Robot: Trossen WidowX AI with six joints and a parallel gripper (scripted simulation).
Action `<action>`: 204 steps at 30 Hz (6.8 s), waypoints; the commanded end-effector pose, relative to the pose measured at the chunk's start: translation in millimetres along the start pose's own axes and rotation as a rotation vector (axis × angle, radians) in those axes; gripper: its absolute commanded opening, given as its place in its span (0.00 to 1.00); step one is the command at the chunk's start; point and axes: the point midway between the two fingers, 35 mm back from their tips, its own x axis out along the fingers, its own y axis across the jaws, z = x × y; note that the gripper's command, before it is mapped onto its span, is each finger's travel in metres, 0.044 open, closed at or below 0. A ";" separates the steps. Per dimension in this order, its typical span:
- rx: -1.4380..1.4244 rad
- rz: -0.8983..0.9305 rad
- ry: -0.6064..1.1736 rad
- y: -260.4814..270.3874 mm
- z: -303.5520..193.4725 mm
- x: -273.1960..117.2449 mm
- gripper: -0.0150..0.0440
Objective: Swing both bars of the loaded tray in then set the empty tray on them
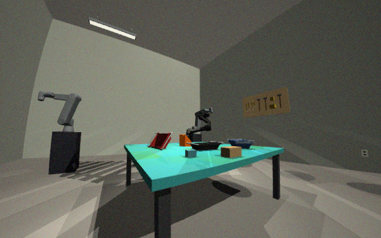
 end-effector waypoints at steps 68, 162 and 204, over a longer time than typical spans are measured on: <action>0.005 2.614 0.499 79.0 3.0 -568.9 0.39; -3.041 3.528 0.206 -534.4 -4.1 -352.9 0.39; -3.042 3.512 0.206 -517.0 -27.3 -396.2 0.39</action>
